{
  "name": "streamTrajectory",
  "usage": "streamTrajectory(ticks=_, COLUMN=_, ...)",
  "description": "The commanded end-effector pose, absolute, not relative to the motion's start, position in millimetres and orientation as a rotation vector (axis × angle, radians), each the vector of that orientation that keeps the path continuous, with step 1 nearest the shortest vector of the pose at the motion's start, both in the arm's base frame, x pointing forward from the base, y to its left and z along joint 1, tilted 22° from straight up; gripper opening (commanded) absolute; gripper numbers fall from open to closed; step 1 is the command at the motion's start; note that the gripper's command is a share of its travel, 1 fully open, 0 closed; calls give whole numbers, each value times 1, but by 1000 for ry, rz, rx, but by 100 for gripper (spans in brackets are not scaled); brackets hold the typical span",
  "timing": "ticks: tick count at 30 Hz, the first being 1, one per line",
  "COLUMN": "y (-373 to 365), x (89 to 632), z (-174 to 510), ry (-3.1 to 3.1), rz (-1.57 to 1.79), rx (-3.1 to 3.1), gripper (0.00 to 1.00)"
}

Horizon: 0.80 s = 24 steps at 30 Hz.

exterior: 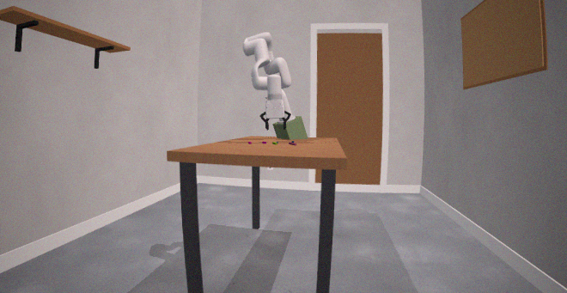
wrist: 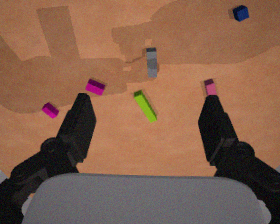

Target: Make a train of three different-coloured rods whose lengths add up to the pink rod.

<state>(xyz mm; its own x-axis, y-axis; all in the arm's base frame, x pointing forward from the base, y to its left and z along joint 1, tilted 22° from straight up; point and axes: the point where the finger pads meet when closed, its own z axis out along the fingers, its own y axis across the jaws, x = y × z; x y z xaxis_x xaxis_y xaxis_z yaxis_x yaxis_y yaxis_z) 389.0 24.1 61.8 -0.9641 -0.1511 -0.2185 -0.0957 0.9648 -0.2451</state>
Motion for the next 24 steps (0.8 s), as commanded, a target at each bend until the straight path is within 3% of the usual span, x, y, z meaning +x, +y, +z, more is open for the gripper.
streamTrajectory(ticks=1, y=38, x=382, z=58, ry=2833, rz=-363, rx=49, gripper=100)
streamTrajectory(ticks=24, y=80, x=350, z=40, ry=2674, rz=-241, rx=783, gripper=100)
